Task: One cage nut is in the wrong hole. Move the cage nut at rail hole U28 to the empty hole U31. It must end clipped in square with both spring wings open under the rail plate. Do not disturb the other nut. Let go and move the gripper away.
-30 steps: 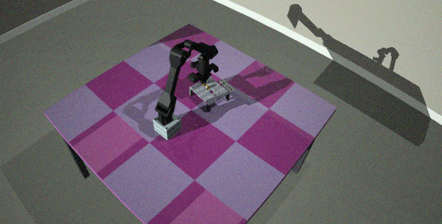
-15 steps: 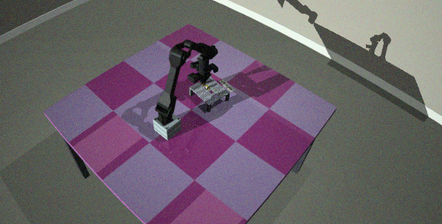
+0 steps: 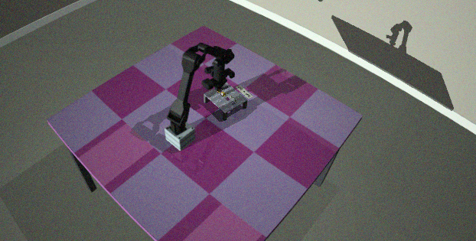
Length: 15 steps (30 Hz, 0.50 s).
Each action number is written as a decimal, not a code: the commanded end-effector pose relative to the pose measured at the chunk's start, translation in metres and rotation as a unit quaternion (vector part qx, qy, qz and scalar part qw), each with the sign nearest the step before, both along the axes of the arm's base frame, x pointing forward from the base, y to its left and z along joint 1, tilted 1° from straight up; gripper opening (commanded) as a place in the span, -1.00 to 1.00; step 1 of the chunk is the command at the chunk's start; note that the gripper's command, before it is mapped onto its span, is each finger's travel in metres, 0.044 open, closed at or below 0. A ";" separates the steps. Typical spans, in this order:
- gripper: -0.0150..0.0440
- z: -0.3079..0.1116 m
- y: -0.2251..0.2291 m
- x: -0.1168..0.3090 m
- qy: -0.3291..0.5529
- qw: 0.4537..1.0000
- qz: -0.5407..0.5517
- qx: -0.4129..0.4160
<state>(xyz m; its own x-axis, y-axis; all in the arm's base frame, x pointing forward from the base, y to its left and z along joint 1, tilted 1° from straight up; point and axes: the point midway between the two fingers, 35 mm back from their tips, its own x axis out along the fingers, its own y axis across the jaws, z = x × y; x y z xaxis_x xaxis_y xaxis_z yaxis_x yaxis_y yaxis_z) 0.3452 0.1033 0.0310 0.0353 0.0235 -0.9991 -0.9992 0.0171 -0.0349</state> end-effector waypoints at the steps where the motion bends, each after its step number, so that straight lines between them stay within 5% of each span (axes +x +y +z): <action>1: -0.37 0.001 0.000 0.000 -0.001 1.000 0.002 0.000; 15: -0.37 0.002 0.000 -0.001 -0.001 1.000 0.002 0.000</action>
